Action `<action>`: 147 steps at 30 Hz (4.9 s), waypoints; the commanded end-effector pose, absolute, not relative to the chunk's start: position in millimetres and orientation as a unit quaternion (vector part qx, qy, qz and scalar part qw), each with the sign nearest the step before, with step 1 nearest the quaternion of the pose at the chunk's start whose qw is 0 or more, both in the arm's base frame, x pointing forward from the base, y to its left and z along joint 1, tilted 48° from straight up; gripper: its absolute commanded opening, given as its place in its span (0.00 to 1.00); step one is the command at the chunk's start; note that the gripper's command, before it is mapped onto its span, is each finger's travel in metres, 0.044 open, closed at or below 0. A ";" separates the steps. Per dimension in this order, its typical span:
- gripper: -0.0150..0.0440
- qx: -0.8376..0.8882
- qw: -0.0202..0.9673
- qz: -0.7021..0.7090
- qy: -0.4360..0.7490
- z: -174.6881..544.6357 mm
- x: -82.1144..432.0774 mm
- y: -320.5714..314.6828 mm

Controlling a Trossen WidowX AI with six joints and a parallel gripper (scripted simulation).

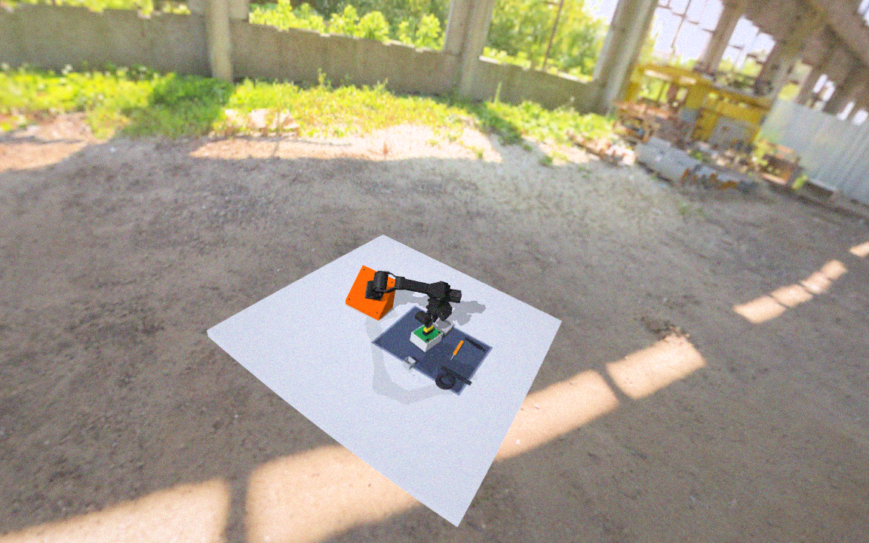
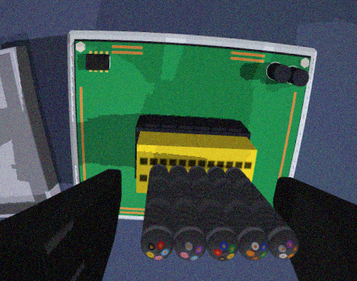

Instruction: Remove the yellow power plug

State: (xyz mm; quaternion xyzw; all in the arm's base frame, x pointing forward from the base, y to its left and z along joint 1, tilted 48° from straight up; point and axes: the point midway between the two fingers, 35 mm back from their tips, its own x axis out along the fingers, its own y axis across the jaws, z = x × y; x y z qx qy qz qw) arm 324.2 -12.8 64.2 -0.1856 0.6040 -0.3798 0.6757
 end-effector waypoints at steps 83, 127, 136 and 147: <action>0.25 -0.204 0.666 -0.397 0.598 78.9 325.7 10.3; 0.25 -0.187 0.676 -0.379 0.603 78.0 324.3 2.6; 0.57 -0.187 0.676 -0.379 0.603 75.3 324.3 -0.3; 0.68 -0.188 0.676 -0.379 0.603 70.9 324.2 -5.3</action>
